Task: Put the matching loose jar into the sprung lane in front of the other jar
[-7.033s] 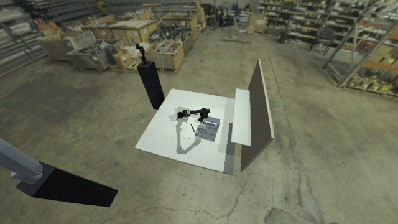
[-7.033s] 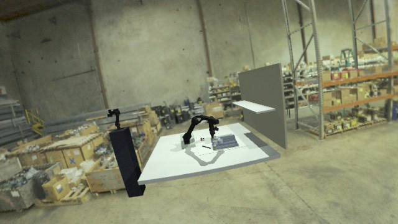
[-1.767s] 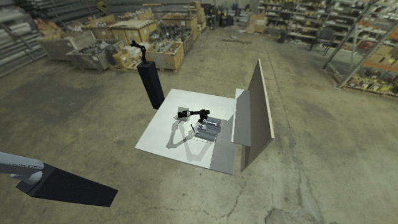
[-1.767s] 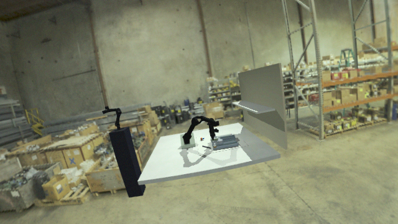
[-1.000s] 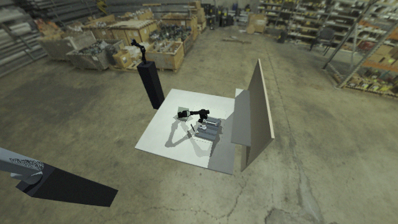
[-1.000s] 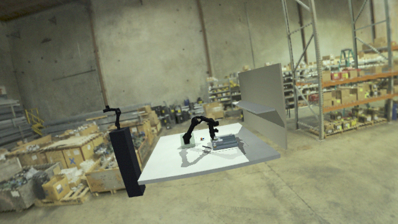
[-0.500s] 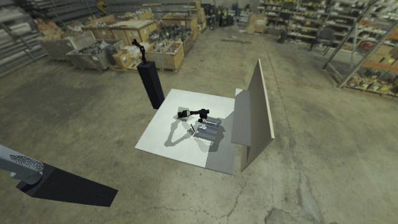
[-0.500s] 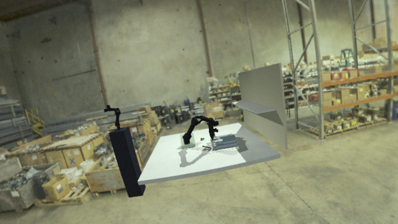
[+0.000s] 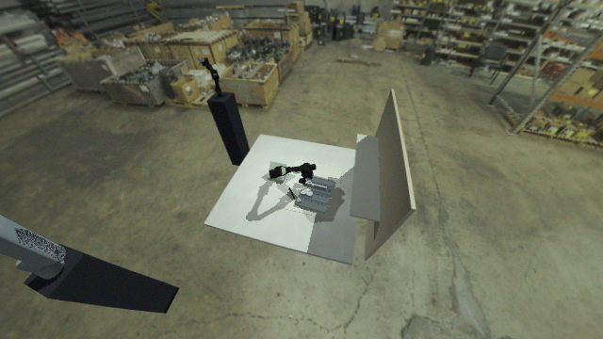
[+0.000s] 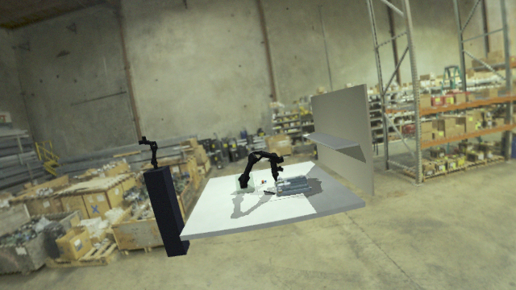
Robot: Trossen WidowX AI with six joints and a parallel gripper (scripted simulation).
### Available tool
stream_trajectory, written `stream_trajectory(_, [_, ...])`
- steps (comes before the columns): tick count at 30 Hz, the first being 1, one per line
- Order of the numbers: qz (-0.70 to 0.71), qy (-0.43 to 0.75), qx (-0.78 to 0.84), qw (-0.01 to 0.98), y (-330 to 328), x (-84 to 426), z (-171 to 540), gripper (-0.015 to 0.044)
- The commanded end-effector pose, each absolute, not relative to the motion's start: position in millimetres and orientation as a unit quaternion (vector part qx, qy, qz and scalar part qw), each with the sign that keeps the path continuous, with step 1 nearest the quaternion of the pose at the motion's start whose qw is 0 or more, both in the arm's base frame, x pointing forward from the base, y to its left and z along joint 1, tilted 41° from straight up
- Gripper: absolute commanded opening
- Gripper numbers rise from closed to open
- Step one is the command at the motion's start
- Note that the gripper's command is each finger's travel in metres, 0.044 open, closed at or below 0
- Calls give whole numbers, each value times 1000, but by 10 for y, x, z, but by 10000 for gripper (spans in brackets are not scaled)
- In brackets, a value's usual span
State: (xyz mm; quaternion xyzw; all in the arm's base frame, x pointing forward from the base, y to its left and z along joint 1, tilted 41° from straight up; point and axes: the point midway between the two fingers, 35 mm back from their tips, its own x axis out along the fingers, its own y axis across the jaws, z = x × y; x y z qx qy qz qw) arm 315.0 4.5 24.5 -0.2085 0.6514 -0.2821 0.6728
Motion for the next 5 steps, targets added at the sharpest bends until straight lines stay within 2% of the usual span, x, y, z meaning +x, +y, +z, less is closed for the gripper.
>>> stream_trajectory(1, [-281, 653, -207, 672, 73, 3020, 228, 283])
stream_trajectory(5, [-280, 653, -207, 672, 90, 2879, 218, 283])
